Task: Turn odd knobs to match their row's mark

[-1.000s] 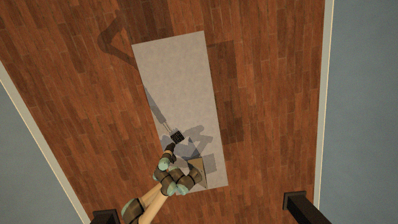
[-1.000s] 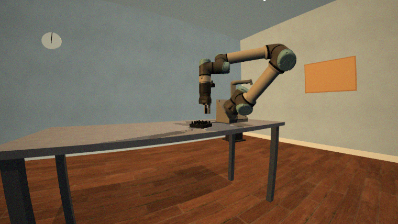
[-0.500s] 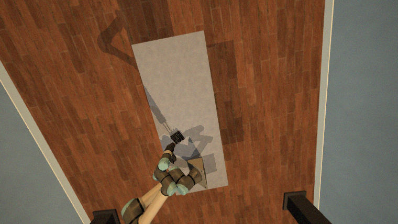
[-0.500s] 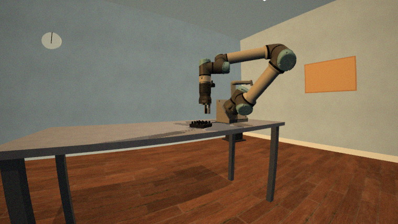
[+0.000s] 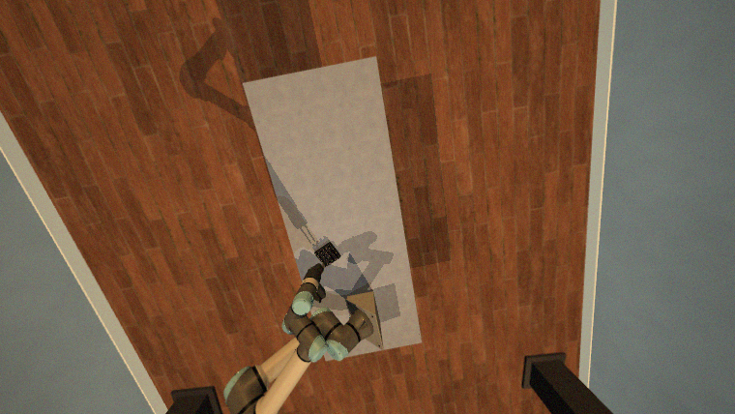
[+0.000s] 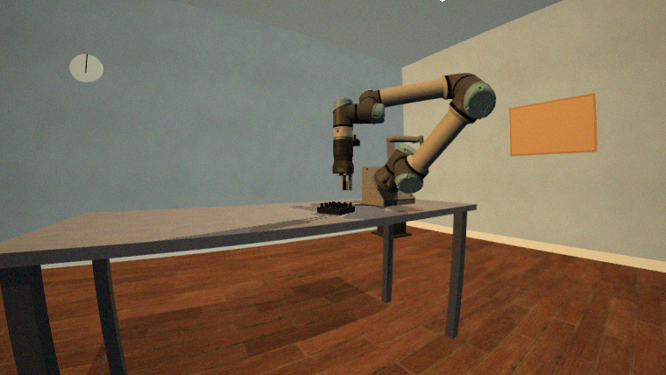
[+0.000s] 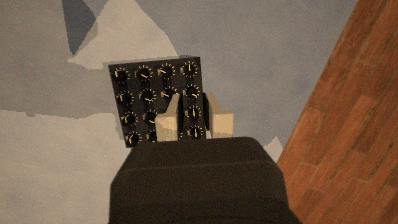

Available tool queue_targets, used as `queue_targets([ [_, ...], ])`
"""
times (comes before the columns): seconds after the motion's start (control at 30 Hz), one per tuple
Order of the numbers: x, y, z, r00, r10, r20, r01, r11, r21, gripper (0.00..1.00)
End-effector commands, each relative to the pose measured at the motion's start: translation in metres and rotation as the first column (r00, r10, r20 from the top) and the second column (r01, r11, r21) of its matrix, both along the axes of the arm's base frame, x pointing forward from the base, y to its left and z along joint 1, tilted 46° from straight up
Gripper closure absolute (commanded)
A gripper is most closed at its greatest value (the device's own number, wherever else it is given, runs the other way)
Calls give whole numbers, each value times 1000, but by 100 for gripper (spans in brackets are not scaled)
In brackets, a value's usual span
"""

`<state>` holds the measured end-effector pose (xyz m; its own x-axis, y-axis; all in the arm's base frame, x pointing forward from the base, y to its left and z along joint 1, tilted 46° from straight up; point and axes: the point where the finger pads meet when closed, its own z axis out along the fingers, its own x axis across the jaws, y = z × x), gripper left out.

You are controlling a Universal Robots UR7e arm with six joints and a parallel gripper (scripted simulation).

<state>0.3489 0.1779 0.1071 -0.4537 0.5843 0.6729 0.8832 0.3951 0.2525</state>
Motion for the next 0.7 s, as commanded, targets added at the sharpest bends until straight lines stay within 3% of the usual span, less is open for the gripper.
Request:
queue_targets([
  [0.0, 0, 0, 0, 1000, 0, 1, 0, 1000, 0, 54],
  [0.67, -1, 11, -11, 1000, -1, 1, 1, 1000, 0, 54],
])
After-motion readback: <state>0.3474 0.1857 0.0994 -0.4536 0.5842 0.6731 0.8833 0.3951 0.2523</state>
